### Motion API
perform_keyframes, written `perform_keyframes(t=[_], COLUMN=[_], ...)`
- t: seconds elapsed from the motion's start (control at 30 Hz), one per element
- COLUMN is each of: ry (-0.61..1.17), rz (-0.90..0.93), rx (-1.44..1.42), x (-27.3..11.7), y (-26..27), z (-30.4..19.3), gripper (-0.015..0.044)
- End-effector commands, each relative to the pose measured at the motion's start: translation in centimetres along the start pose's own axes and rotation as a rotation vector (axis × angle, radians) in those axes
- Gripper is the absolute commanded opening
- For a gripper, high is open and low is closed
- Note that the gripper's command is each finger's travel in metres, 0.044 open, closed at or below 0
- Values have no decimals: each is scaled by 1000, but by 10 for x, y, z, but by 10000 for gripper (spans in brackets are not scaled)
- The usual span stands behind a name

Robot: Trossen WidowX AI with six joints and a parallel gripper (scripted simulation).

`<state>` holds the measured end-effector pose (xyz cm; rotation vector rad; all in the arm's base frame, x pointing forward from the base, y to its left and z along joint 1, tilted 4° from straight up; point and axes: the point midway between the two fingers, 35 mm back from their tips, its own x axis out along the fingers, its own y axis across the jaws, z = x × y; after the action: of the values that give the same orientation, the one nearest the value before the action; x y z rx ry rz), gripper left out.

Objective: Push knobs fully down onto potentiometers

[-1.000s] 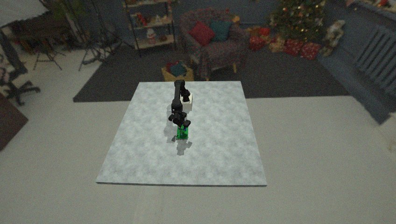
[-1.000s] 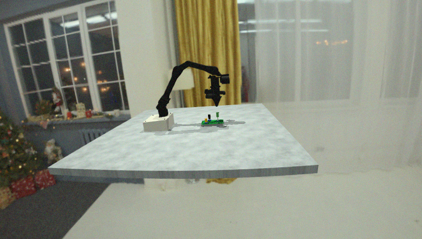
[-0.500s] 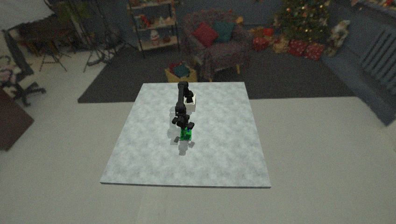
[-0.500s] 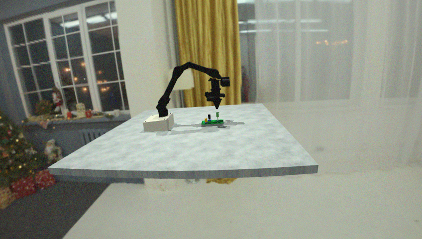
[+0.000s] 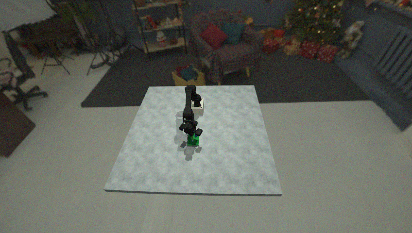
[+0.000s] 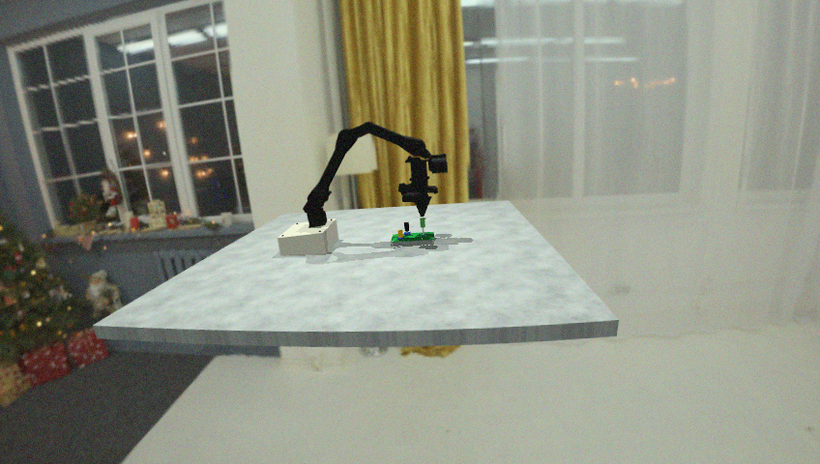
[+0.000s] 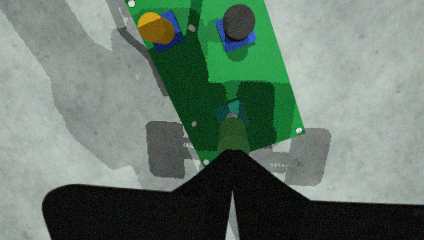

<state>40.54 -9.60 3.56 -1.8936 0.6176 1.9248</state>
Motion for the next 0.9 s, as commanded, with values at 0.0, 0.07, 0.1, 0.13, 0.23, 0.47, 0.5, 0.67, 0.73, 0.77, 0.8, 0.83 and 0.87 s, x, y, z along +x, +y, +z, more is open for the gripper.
perform_keyframes(t=[0.0, 0.07, 0.1, 0.13, 0.23, 0.47, 0.5, 0.67, 0.73, 0.77, 0.8, 0.83, 0.87], ry=[-4, -4, -4, -4, -4, -4, -4, -4, -4, -4, -4, -4, -4], rz=[-3, -3, -3, -3, -3, -3, -3, -3, -3, -3, -3, -3, -3], rx=[-4, -4, -4, -4, -4, -4, -4, -4, -4, -4, -4, -4, -4], x=[3, 3, 2, 2, 2, 4, 5, 6, 7, 7, 7, 7, 8], y=[0, 0, 0, 0, 0, 0, 0, 0, 0, 0, 0, 0, 0], z=[1, 1, 1, 1, 1, 1, 1, 1, 1, 1, 1, 1, 1], gripper=[0, 0, 0, 0, 0, 0, 0, 0, 0, 0, 0, 0, 0])
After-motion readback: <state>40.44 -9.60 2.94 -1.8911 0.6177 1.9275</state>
